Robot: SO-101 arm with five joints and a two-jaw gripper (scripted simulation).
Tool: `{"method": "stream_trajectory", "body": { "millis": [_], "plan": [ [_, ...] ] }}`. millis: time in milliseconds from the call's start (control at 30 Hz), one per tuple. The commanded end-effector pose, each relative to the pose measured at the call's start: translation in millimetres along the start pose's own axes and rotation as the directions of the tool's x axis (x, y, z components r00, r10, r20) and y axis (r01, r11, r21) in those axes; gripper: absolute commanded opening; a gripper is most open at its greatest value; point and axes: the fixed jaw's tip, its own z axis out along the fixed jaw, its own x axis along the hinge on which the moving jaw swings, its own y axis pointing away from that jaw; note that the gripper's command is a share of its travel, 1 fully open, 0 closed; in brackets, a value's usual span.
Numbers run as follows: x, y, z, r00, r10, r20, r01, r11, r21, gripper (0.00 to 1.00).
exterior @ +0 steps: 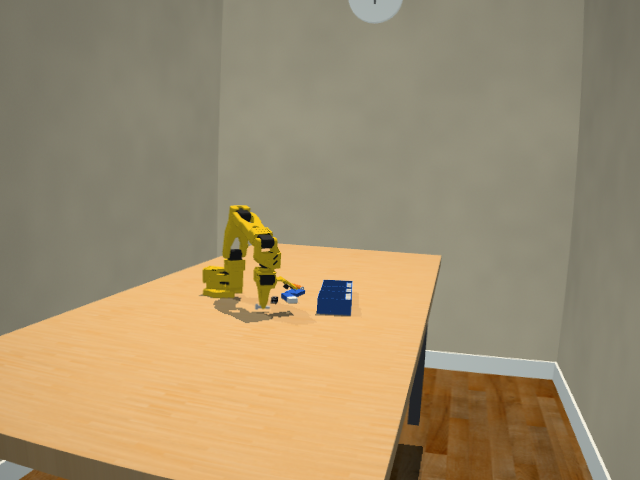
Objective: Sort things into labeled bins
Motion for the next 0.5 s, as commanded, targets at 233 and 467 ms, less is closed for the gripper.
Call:
{"method": "stream_trajectory", "body": {
  "millis": [233, 467],
  "plan": [
    [0.3, -9.5, -37.6, 1.000, -0.001, 0.016, 0.000, 0.998, 0.062, 0.00],
    [0.5, -8.9, -43.4, 1.000, -0.001, 0.016, 0.000, 0.998, 0.062, 0.00]
  ]
}}
